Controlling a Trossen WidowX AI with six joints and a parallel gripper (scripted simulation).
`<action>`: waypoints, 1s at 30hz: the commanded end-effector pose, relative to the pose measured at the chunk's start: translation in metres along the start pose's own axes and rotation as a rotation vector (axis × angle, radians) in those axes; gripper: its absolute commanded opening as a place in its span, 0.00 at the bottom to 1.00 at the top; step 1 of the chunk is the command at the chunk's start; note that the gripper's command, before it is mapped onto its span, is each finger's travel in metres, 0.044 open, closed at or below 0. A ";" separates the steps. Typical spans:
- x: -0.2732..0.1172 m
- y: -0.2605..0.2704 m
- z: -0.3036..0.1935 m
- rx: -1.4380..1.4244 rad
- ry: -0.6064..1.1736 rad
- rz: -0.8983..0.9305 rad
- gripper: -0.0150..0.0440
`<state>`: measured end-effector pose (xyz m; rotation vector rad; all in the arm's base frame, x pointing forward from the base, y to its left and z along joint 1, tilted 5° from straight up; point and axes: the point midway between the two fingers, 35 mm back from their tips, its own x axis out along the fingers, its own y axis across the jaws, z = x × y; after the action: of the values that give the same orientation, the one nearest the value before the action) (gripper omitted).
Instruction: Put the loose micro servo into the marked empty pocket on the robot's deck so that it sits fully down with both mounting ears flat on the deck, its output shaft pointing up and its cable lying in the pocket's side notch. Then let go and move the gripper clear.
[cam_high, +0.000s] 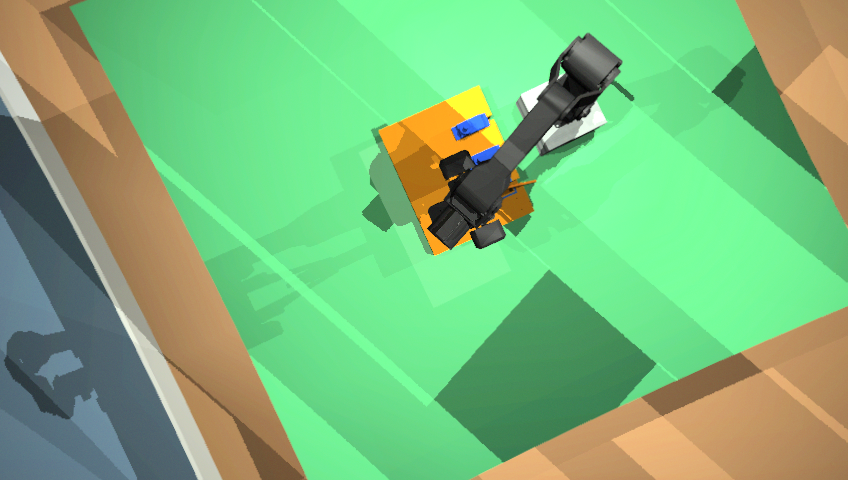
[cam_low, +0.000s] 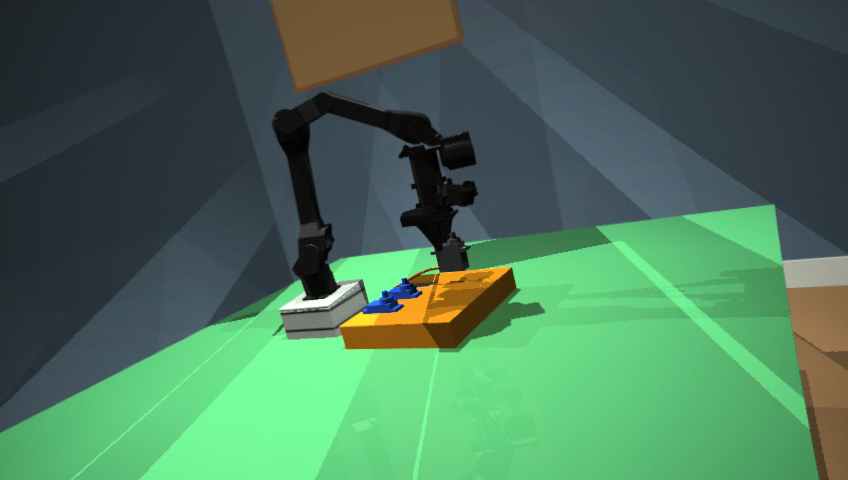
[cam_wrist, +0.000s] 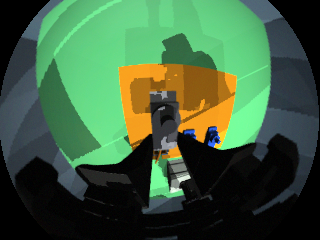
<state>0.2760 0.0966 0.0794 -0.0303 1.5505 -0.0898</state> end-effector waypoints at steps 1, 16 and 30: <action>-0.001 0.001 -0.017 0.002 -0.005 0.005 0.25; -0.001 0.001 -0.091 0.001 0.002 0.006 0.25; 0.011 0.002 -0.094 0.001 0.002 0.005 0.25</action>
<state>0.1831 0.1008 0.0715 -0.0309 1.5516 -0.0837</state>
